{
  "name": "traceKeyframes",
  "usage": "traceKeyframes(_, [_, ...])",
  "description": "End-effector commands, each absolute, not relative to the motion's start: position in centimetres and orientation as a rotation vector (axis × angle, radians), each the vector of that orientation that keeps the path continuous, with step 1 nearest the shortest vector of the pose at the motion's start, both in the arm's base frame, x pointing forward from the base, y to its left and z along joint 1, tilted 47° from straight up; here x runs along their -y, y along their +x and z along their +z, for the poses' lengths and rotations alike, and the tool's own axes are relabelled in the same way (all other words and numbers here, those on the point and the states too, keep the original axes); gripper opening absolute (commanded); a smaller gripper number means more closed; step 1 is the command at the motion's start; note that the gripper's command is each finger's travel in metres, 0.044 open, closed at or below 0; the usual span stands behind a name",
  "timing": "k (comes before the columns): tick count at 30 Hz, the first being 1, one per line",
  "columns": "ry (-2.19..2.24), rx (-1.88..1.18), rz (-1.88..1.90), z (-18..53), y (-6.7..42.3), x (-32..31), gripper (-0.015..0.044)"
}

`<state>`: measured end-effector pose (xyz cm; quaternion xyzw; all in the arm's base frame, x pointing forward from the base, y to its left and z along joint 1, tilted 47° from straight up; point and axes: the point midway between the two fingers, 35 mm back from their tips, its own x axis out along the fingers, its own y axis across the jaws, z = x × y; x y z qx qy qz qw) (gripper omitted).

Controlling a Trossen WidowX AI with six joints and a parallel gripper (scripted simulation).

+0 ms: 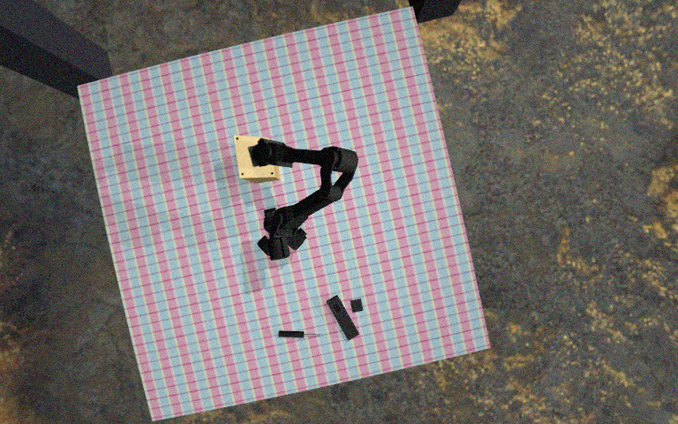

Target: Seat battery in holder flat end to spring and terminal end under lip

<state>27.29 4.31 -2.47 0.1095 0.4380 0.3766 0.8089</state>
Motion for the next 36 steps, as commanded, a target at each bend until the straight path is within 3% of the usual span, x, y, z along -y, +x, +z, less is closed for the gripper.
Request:
traceKeyframes(1, [0.214,-0.976,0.819,-2.62,26.99,-4.70,0.0061])
traceKeyframes(36, [0.061,-1.247,0.826,-1.87,26.97,-5.49,0.0061])
